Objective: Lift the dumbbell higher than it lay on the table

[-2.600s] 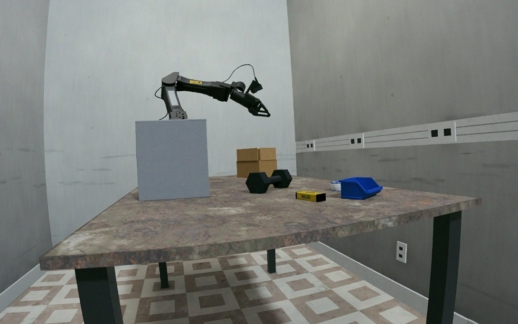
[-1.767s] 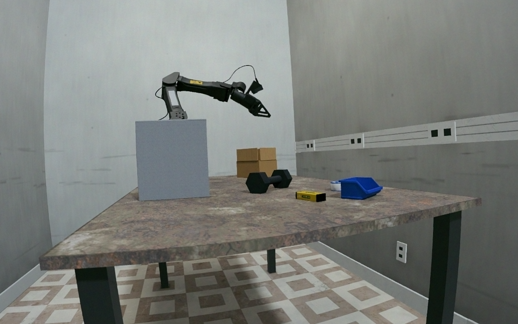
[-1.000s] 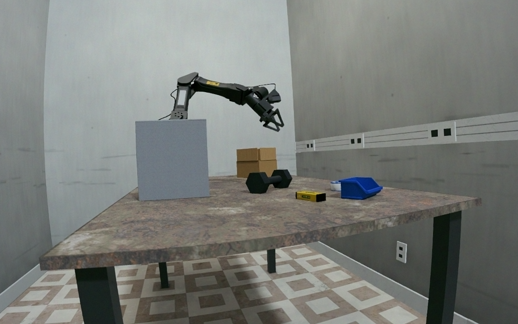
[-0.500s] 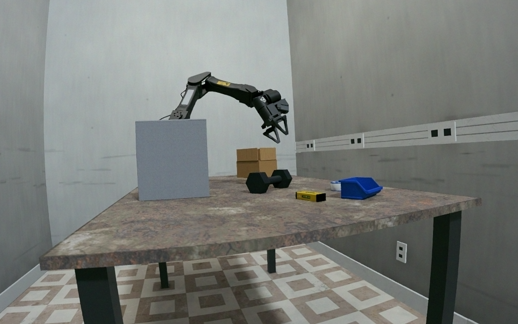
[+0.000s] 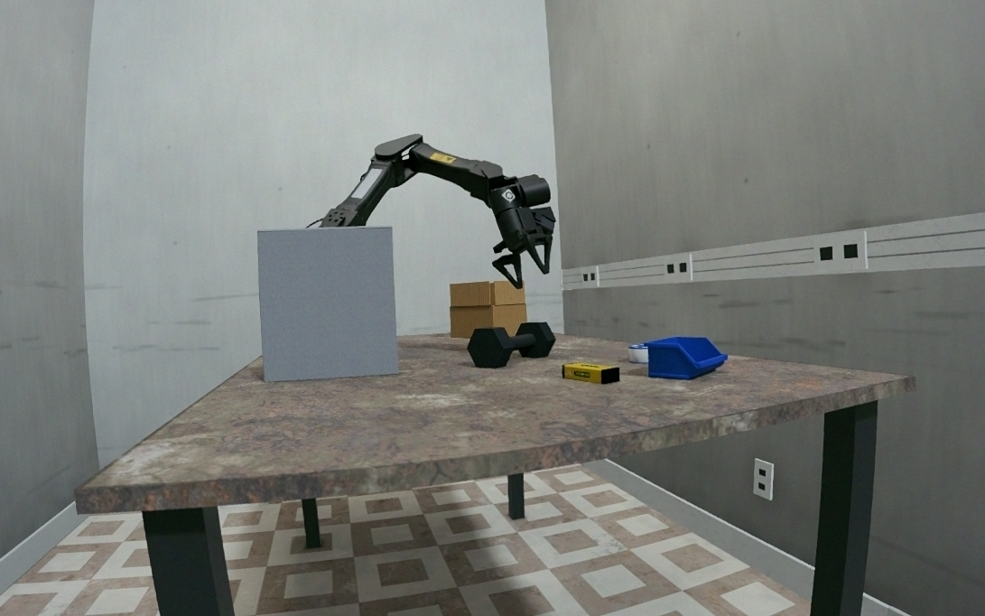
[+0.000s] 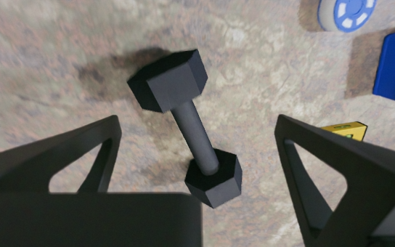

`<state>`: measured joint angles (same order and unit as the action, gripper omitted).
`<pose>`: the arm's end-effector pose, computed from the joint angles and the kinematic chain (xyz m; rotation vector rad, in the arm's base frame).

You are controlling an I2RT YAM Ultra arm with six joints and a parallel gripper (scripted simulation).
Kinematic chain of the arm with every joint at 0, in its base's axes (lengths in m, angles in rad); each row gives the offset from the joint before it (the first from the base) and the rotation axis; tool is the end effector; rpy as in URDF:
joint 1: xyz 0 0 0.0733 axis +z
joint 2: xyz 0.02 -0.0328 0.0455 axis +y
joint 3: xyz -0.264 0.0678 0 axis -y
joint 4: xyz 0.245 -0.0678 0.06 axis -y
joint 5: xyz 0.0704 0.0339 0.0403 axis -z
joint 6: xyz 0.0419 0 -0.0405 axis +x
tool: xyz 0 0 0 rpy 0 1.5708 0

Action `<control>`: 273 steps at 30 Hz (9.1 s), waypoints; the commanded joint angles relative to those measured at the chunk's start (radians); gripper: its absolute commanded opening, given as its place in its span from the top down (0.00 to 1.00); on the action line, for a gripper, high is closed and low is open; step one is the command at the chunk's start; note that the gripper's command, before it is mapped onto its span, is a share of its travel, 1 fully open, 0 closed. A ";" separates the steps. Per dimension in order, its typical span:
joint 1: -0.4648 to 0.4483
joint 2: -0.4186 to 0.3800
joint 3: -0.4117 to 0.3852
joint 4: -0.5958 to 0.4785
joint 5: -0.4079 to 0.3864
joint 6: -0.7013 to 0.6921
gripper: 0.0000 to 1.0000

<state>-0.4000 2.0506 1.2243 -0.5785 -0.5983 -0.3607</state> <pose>0.3496 -0.1210 0.1099 -0.0161 2.6880 0.6865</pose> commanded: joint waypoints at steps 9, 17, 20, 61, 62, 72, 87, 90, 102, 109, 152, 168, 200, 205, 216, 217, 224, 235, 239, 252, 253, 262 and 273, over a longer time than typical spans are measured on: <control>-0.079 0.132 0.052 -0.130 -0.081 -0.374 0.00; -0.120 0.228 0.058 -0.194 -0.131 -0.605 0.00; -0.133 0.260 0.062 -0.217 -0.146 -0.681 0.00; -0.071 0.322 0.005 -0.127 -0.167 -0.667 0.00; -0.066 0.325 0.001 -0.116 -0.168 -0.661 0.00; -0.012 0.363 -0.032 0.002 -0.181 -0.590 0.00; 0.031 0.408 -0.059 0.131 -0.190 -0.510 0.00; 0.051 0.413 -0.062 0.147 -0.191 -0.500 0.00; 0.039 0.418 -0.066 0.167 -0.192 -0.487 0.00; 0.039 0.418 -0.066 0.168 -0.192 -0.490 0.00; 0.039 0.418 -0.063 0.157 -0.192 -0.491 1.00; 0.039 0.418 -0.063 0.157 -0.192 -0.491 1.00; 0.039 0.418 -0.063 0.157 -0.192 -0.491 1.00; 0.039 0.418 -0.063 0.157 -0.192 -0.491 1.00; 0.035 0.397 -0.053 0.137 -0.192 -0.505 1.00; 0.034 0.390 -0.049 0.134 -0.191 -0.507 1.00; 0.020 0.366 -0.021 0.108 -0.189 -0.525 1.00; -0.011 0.340 -0.012 0.044 -0.176 -0.566 1.00; -0.029 0.324 -0.005 0.006 -0.167 -0.590 1.00; -0.085 0.283 0.030 -0.121 -0.150 -0.664 1.00; -0.090 0.280 0.033 -0.132 -0.148 -0.671 1.00; -0.123 0.260 0.062 -0.210 -0.141 -0.715 1.00; -0.160 0.242 0.101 -0.303 -0.131 -0.766 1.00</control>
<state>-0.5060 2.3524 1.2720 -0.8272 -0.7357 -1.1034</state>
